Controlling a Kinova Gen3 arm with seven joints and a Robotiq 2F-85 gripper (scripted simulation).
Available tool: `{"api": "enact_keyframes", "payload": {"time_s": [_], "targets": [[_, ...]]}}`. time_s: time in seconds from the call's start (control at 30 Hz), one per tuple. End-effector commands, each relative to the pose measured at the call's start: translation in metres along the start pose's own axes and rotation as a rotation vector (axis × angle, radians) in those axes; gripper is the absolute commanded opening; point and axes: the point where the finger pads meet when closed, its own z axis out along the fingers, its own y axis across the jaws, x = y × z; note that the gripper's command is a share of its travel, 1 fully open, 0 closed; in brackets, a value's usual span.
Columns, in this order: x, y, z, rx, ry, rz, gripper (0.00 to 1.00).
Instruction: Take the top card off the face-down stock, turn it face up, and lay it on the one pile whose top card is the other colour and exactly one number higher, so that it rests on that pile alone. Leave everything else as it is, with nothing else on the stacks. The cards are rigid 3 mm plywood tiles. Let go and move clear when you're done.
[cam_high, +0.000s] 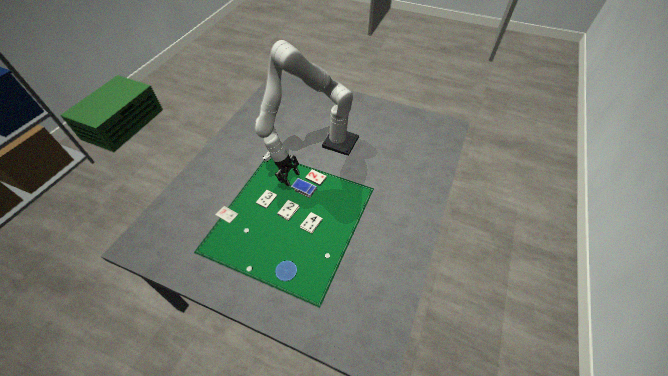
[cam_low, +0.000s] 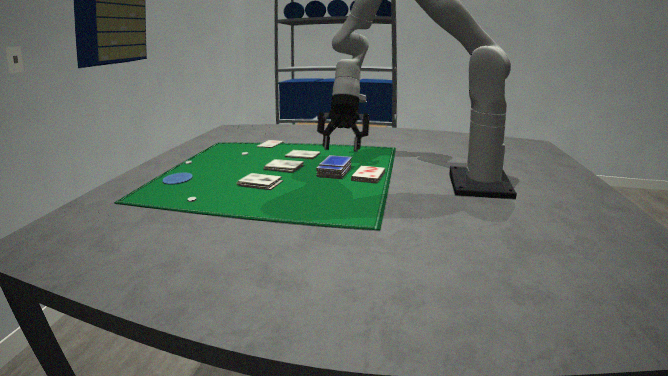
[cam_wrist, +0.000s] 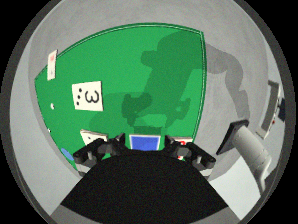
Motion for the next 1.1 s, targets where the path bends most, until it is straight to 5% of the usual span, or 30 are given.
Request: {"api": "enact_keyframes", "payload": {"time_s": [0.0,1.07], "targets": [[0.0,0.0,0.001,0.003,-0.001,-0.001,0.85],[-0.002,0.001,0.012,0.002,-0.002,0.0,0.85]]}}
